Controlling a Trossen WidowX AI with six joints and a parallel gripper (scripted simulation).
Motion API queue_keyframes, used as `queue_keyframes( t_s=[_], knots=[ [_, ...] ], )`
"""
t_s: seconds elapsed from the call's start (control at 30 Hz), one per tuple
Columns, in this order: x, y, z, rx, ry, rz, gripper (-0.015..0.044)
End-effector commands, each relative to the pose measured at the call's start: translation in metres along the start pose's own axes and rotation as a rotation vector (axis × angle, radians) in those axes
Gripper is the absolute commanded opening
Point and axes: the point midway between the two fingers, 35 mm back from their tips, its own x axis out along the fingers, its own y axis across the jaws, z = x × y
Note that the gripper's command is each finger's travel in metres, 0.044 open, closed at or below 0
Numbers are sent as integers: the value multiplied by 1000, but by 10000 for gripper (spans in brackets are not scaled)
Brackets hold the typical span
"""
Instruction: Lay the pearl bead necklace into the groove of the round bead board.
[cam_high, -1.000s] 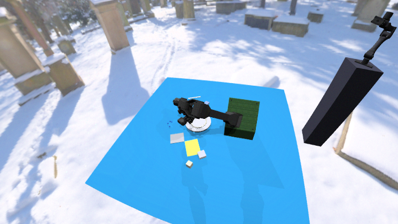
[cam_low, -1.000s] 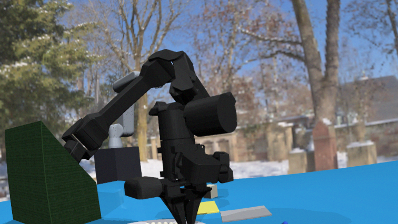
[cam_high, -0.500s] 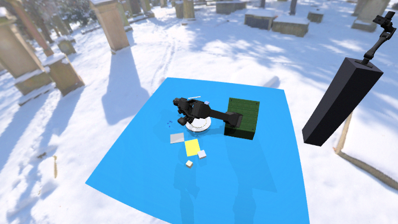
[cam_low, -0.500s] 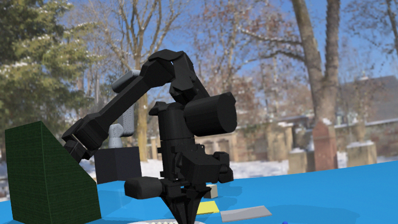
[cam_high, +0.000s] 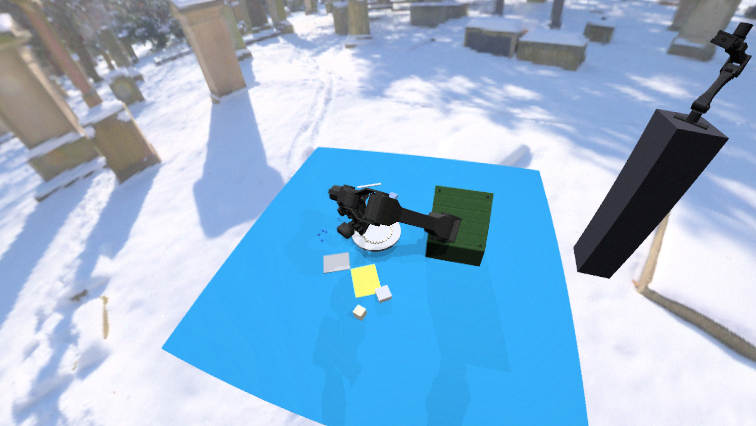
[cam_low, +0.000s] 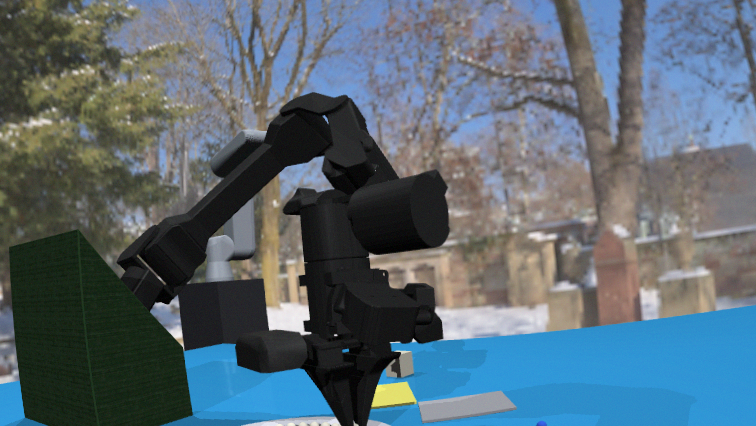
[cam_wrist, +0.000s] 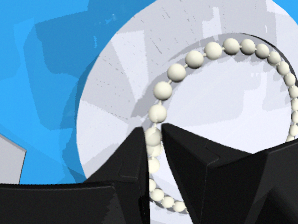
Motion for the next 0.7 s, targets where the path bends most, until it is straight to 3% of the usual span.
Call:
queue_keyframes(
  t_s=[0.0,0.43,0.67],
  knots=[
    [-1,6,1,0,-1,6,0],
    [7,6,1,1,-1,6,0],
    [3,6,1,-6,-5,1,184]
  ],
)
